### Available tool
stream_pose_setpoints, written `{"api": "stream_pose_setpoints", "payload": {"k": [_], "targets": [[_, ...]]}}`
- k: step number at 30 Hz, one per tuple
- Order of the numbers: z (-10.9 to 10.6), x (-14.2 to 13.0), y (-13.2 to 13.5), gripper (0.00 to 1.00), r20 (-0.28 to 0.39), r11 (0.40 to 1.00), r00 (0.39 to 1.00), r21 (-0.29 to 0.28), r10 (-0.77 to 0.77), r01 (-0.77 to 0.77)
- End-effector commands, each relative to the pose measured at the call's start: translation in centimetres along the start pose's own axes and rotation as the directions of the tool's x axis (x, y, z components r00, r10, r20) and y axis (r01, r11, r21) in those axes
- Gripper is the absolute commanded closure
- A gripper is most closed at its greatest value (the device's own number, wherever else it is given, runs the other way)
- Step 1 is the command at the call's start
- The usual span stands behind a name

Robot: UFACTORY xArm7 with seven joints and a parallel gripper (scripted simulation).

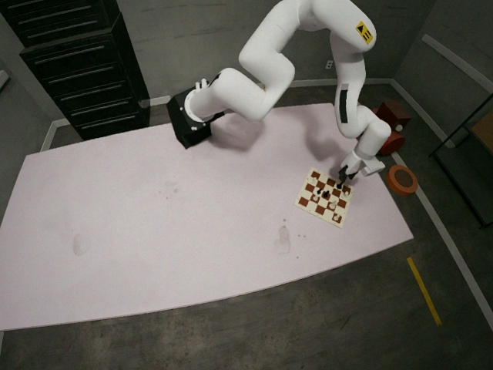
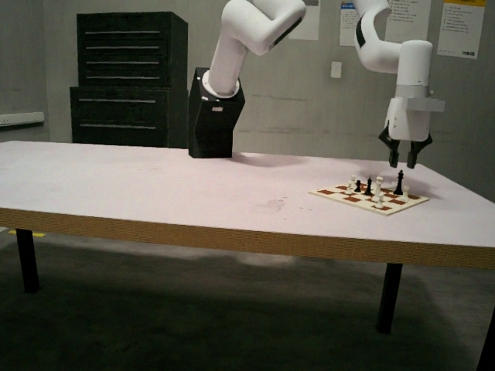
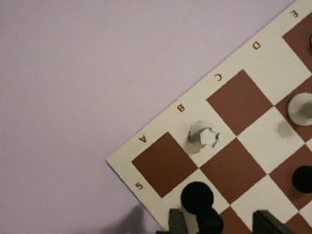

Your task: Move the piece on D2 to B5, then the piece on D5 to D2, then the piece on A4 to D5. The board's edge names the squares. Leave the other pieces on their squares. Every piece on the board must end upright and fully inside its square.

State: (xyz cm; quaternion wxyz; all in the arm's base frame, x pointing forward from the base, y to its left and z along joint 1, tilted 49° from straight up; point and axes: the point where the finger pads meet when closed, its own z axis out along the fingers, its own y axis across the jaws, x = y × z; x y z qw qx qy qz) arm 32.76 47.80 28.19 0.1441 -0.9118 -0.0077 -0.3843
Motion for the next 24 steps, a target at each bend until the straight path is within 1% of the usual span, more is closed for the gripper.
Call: {"api": "stream_pose_setpoints", "payload": {"k": [1, 17, 24], "targets": [[-0.12, 0.07, -0.13, 0.57, -0.002, 1.000, 1.000, 0.003, 0.000, 0.000], [-0.08, 0.07, -0.13, 0.57, -0.002, 1.000, 1.000, 0.003, 0.000, 0.000], [0.81, 0.07, -0.14, 0.57, -0.002, 1.000, 1.000, 0.003, 0.000, 0.000]]}}
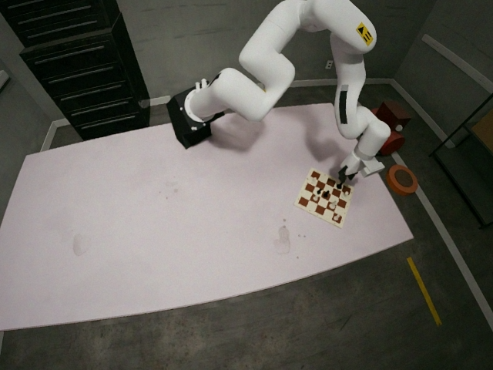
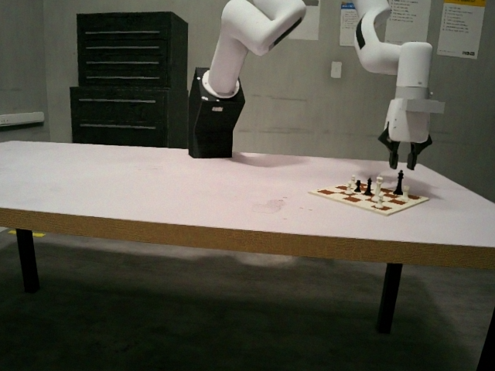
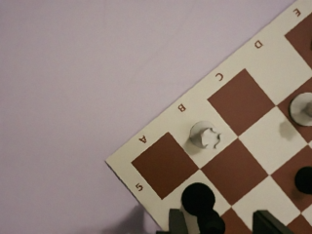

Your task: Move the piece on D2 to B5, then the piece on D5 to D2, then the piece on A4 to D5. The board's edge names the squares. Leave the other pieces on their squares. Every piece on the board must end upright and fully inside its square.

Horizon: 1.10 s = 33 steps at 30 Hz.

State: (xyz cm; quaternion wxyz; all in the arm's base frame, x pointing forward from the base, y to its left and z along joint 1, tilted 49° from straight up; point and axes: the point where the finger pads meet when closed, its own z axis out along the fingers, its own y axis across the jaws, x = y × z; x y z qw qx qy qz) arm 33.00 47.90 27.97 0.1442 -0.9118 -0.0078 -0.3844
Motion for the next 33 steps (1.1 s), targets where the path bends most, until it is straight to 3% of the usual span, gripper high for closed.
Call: {"api": "stream_pose_setpoints", "payload": {"k": [1, 16, 33], "targets": [[0.7, 0.1, -0.1, 0.57, -0.001, 1.000, 1.000, 0.003, 0.000, 0.000], [3.6, 0.1, -0.1, 0.57, -0.001, 1.000, 1.000, 0.003, 0.000, 0.000], [3.8, 0.1, -0.1, 0.57, -0.001, 1.000, 1.000, 0.003, 0.000, 0.000]]}}
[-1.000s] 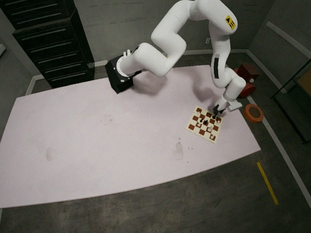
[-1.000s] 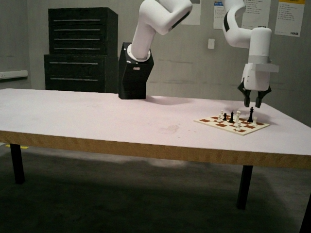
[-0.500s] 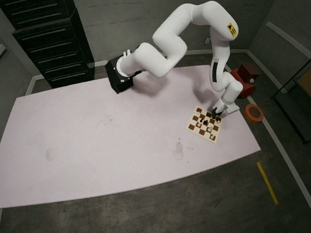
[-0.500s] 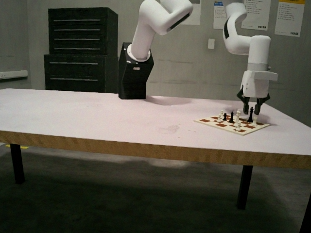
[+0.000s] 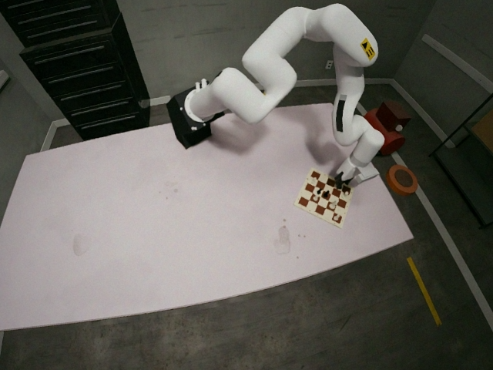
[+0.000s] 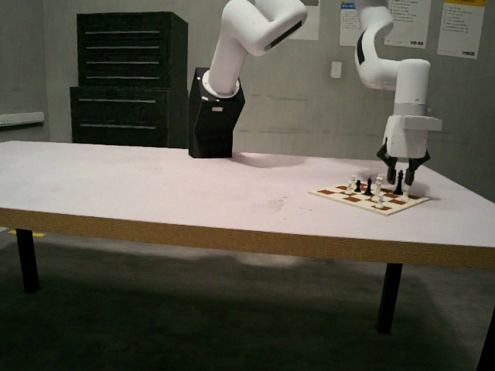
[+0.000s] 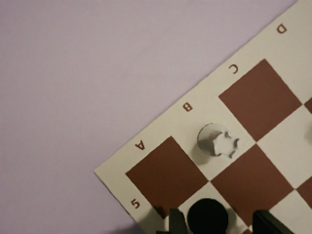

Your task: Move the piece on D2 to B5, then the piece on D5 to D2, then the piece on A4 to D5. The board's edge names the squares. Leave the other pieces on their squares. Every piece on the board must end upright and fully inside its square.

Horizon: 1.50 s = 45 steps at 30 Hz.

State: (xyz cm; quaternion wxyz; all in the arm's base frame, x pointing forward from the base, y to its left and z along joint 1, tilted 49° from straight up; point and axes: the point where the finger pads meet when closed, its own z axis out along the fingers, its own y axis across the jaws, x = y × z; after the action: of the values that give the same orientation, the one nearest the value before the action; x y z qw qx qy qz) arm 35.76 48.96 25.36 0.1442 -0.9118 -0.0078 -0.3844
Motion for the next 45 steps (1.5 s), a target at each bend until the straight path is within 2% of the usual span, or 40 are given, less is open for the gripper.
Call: {"api": "stream_pose_setpoints", "payload": {"k": [1, 25, 26, 45], "targets": [[-0.10, 0.07, -0.13, 0.57, -0.001, 1.000, 1.000, 0.003, 0.000, 0.000], [-0.10, 0.07, -0.13, 0.57, -0.001, 1.000, 1.000, 0.003, 0.000, 0.000], [-0.10, 0.07, -0.13, 1.00, -0.001, 1.000, 1.000, 0.003, 0.000, 0.000], [-0.10, 0.07, -0.13, 1.00, -0.001, 1.000, 1.000, 0.003, 0.000, 0.000]]}}
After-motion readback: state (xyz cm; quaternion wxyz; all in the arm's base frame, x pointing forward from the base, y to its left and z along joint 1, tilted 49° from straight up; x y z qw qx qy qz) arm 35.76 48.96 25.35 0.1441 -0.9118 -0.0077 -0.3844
